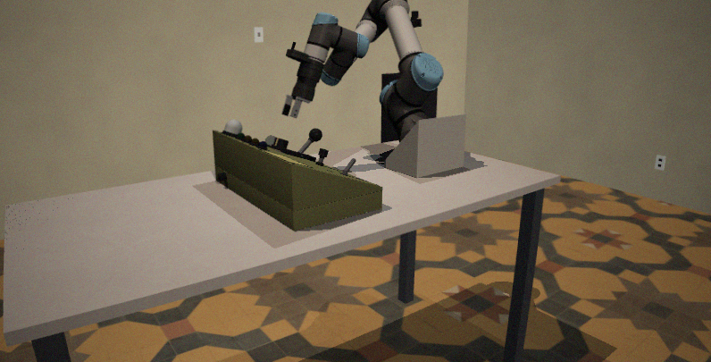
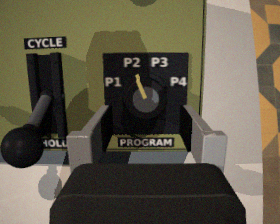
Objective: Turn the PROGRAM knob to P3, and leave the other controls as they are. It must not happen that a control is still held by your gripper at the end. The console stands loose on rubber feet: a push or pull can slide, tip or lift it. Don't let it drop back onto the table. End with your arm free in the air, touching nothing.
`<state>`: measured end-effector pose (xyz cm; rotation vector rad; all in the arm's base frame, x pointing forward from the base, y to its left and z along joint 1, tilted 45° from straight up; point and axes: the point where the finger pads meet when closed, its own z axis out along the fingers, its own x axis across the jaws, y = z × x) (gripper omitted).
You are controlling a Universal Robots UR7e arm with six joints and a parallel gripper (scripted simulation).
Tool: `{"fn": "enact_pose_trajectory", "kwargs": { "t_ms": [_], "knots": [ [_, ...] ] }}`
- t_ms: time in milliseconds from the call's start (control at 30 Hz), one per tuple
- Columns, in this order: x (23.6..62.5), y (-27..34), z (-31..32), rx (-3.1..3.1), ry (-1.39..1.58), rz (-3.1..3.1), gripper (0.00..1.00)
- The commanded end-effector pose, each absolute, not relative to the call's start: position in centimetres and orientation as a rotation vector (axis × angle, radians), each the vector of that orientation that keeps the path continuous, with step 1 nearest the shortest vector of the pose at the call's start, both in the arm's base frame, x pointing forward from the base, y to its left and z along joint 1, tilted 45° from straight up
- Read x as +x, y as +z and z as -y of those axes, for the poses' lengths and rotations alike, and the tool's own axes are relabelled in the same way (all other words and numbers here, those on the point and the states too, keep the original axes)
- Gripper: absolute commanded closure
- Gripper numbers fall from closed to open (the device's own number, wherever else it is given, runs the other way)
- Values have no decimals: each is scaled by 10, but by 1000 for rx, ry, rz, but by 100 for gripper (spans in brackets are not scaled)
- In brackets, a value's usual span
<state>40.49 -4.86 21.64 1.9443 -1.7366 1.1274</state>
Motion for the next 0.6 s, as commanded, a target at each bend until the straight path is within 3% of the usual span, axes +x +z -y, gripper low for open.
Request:
{"fn": "enact_pose_trajectory", "kwargs": {
  "t_ms": [0,567],
  "knots": [
    [411,204,61,1944,1128,1736,0],
    [432,166,101,1944,1128,1736,0]
  ]
}}
